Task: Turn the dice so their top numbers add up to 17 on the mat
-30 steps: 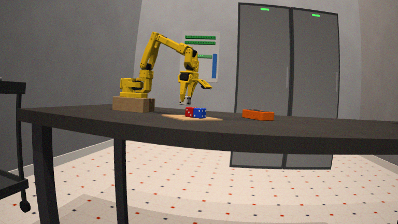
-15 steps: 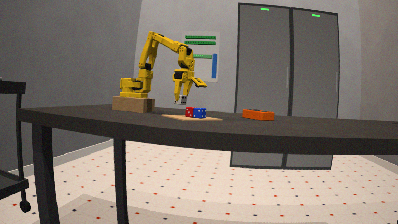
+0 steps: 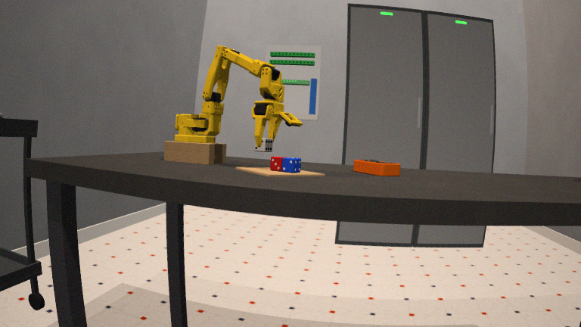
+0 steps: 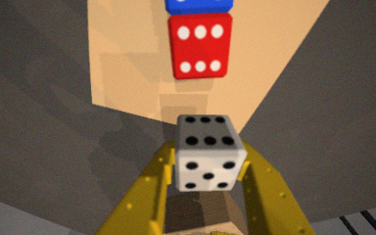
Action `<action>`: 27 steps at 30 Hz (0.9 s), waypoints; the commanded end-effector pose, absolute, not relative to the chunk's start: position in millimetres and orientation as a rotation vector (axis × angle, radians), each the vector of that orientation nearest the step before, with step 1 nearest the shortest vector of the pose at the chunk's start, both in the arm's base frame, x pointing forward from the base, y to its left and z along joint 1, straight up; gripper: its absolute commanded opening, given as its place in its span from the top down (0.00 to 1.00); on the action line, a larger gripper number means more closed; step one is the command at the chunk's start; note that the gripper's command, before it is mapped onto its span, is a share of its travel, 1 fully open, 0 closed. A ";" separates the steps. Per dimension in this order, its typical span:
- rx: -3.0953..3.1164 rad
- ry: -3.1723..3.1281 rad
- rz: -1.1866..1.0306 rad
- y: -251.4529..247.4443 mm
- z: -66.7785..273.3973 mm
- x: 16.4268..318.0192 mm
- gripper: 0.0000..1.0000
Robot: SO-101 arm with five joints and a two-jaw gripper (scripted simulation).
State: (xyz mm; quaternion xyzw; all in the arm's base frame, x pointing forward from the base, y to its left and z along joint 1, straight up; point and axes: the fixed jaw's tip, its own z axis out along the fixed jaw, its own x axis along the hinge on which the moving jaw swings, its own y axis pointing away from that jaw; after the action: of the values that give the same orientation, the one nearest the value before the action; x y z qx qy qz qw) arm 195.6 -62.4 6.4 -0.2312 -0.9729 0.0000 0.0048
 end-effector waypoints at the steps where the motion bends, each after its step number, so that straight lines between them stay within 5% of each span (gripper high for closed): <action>1: -0.728 -3.054 0.000 -63.5 6.8 194.0 1.00; 27: -0.728 -3.054 0.000 -63.5 -4.3 193.9 1.00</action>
State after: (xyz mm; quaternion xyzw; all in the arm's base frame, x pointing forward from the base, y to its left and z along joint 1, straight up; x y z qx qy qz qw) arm 198.8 -63.5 1.7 -0.2312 -0.9728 0.0018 -0.0115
